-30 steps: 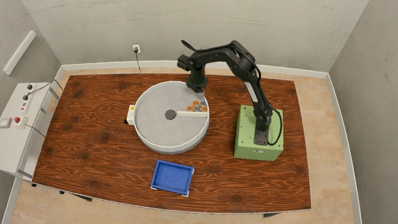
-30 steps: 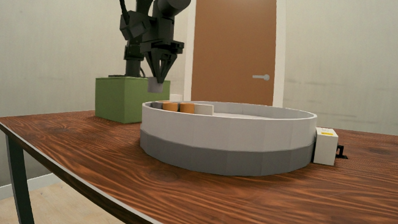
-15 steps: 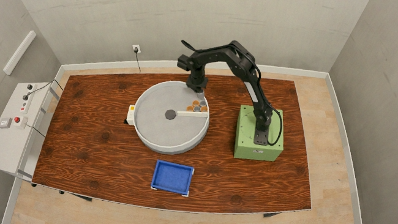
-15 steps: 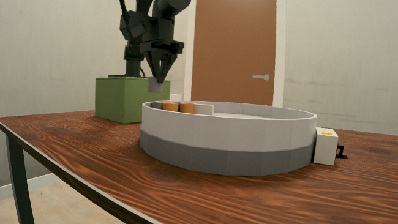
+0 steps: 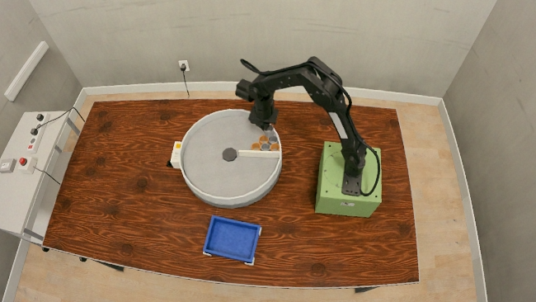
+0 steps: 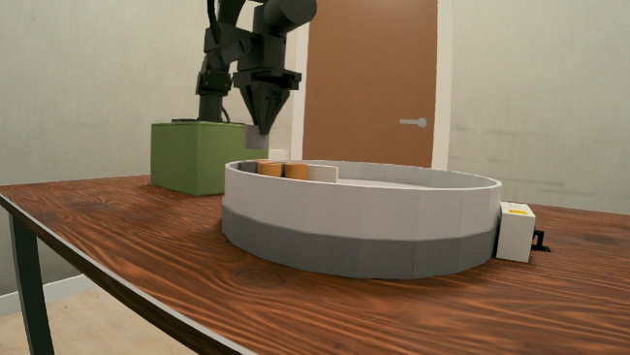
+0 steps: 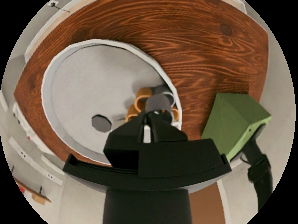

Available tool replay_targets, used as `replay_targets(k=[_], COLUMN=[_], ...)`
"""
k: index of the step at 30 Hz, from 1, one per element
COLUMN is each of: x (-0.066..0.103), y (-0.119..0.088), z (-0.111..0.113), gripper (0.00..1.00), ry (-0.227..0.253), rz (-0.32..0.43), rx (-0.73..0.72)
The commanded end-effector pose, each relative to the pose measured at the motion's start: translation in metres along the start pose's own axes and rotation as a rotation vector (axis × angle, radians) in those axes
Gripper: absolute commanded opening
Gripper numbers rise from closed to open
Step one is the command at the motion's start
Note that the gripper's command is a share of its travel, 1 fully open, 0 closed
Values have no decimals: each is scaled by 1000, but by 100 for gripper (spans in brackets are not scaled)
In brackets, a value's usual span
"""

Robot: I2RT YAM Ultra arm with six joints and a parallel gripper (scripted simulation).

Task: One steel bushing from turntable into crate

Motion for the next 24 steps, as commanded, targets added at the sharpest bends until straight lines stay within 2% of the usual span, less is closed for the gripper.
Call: replay_targets(k=[1, 5, 7, 11, 12, 13, 15, 22, 24], x=[16, 16, 22, 15, 16, 25, 25, 25, 11], y=[-10, -29, -39, -67, -74, -80, -80, -142, -162], z=[3, 5, 14, 8, 9, 20, 20, 26, 26], gripper=[0, 0, 0, 0, 0, 0, 0, 0, 0], ry=[47, 48, 74, 36, 39, 76, 76, 67, 31], rz=[-28, -26, -33, -22, -22, -29, -29, -24, -21], rx=[1, 18, 27, 48, 54, 61, 61, 112, 129])
Point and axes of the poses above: the point where the finger pads meet when closed, its own x axis back along the fingers, its own z axis across the jaws, y = z × x, the point moved 7 cm from there along x, back along the fingers, and after that the axes turned 2 degrees about x, right-handed, at the moved point
